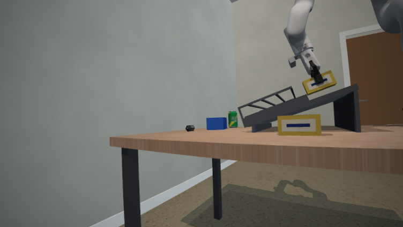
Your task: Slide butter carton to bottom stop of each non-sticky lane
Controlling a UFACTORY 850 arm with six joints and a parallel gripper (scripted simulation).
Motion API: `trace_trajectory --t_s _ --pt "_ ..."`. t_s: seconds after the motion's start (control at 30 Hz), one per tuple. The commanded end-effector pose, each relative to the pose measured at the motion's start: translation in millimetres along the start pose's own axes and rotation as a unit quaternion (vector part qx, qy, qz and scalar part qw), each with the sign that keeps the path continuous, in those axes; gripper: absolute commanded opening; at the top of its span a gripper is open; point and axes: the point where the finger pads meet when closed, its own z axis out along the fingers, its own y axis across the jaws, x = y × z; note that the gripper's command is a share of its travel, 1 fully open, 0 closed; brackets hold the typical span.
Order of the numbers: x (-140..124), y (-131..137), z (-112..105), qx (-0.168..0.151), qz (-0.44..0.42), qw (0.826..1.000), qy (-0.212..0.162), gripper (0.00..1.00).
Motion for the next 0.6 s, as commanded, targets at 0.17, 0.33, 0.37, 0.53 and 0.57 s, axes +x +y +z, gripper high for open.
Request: trace_trajectory --t_s 0.17,0.33,0.37,0.53,0.57 --pt "4 0 3 0.0 0.0 1.0 0.004 0.0" --pt "4 0 3 0.0 0.0 1.0 0.004 0.0" --pt "4 0 23 0.0 0.0 1.0 0.004 0.0" --pt "4 0 23 0.0 0.0 1.0 0.004 0.0" --pt "4 0 23 0.0 0.0 1.0 0.004 0.0"
